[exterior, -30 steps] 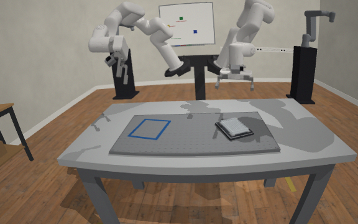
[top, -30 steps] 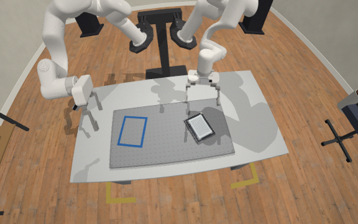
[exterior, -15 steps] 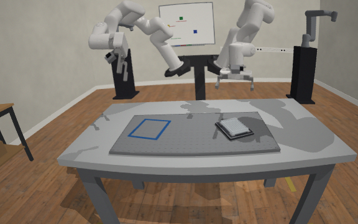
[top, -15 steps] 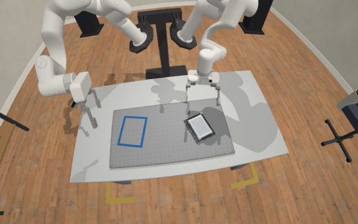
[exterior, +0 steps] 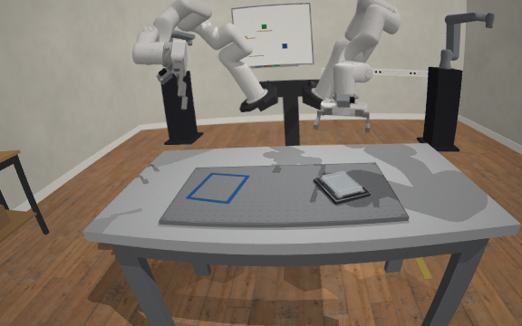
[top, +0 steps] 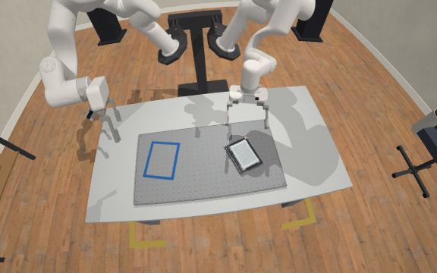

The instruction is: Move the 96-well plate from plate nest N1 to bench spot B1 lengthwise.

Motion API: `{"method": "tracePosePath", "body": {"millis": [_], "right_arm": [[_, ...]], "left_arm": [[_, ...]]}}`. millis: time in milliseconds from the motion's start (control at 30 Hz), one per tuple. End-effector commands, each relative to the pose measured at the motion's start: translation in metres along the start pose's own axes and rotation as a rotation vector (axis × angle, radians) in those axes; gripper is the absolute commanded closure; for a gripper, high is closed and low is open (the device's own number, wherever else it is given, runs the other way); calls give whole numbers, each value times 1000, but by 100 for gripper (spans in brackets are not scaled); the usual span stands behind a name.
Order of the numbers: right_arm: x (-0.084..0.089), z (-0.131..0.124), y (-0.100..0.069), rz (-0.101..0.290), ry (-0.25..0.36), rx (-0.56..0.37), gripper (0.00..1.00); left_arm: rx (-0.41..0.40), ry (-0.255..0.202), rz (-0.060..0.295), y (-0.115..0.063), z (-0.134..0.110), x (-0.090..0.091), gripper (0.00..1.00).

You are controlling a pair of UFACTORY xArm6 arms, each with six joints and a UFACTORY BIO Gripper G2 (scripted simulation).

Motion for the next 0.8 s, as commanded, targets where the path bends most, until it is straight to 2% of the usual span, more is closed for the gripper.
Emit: {"method": "tracePosePath", "body": {"millis": [0, 67, 300, 567, 633, 767], "right_arm": [[-10, -20, -31, 15, -71, 15, 0], [-10, -20, -31, 15, -71, 15, 0], [-32, -58, -75, 51, -187, 25, 0], [-66, -115, -127, 105, -335, 28, 0], [-66, -115, -127, 105, -335, 28, 0], [-86, -148, -152, 136, -409, 24, 0]], "left_arm": [[0, 0, -3, 1, 0, 2, 0], [0, 0, -3, 1, 0, 2, 0], [0, 0, -3, 1, 0, 2, 0], [0, 0, -3, 1, 0, 2, 0], [0, 0, -3, 1, 0, 2, 0], [0, 0, -3, 1, 0, 2, 0]]}}
Point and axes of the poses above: on each arm, the point midway between the two finger pads, its own y axis out along the fingers, its own z axis across the jaws, x = y × z, the point moved 1 cm from there along -y, back along the fingers, and after that the axes turned 11 degrees about -y, right-handed, at the moved point
